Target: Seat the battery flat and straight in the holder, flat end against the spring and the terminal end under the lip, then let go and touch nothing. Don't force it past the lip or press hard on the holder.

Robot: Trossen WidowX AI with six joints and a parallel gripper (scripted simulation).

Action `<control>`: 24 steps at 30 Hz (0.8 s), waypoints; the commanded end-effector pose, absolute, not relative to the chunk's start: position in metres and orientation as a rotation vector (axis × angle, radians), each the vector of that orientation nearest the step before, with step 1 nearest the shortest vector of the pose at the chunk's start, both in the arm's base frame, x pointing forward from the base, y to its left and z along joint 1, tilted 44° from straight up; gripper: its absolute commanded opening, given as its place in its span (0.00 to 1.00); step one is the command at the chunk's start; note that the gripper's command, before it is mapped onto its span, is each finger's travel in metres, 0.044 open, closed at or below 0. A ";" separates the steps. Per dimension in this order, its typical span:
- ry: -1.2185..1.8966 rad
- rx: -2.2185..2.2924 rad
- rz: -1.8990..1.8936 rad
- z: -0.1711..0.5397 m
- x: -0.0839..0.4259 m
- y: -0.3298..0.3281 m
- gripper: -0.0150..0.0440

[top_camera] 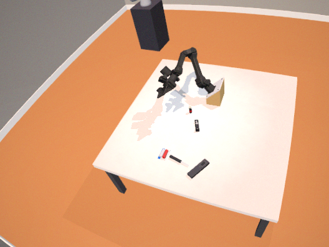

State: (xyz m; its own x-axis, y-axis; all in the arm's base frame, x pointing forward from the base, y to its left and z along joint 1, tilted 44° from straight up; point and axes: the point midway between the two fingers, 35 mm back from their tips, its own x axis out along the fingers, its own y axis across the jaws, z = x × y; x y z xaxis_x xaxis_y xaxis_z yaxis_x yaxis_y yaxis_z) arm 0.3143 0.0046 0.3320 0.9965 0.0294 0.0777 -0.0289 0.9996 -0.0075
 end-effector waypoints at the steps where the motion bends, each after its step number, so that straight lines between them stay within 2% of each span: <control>1: -0.058 0.010 0.026 0.328 0.316 0.005 0.89; 7: 0.516 0.412 -0.236 0.205 0.327 0.011 0.62; 11: 0.793 0.507 -0.564 0.143 0.296 0.009 0.44; 15: 0.908 0.440 -0.923 0.116 0.253 -0.002 0.26; 19: 0.874 0.294 -1.168 0.121 0.226 -0.013 0.25; 24: 0.870 0.286 -1.178 0.121 0.225 -0.013 0.25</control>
